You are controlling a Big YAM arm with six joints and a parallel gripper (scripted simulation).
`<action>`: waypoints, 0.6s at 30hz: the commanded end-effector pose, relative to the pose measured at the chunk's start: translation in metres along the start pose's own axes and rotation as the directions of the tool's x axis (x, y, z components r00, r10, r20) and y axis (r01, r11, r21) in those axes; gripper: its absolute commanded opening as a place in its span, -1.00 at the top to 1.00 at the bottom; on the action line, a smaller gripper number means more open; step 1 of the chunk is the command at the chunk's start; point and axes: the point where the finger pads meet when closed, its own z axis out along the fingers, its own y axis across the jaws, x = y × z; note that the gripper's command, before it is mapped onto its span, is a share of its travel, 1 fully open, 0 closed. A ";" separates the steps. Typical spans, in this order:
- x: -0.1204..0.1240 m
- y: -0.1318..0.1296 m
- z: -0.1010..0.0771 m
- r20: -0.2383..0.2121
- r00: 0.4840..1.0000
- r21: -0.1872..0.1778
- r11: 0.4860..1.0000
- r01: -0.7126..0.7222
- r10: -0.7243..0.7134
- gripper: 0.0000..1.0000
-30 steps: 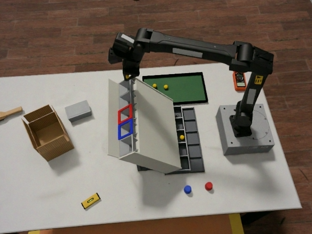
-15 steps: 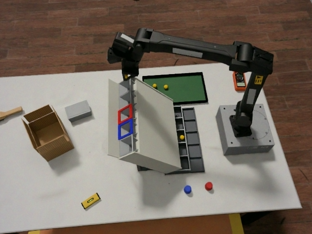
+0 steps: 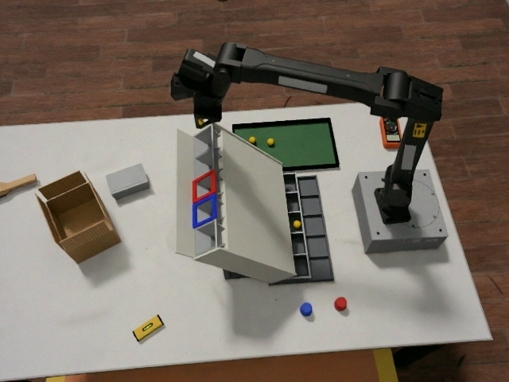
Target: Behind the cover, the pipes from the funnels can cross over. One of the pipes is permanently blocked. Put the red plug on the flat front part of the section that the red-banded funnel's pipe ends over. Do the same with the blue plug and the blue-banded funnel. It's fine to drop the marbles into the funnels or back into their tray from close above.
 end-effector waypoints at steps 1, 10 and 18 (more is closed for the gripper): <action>-0.026 0.003 -0.011 0.038 0.999 0.010 1.000 0.011 -0.012 1.00; -0.005 0.002 0.009 0.024 1.000 0.006 1.000 0.006 -0.006 1.00; 0.009 0.002 0.023 0.014 1.000 0.003 1.000 0.002 -0.002 1.00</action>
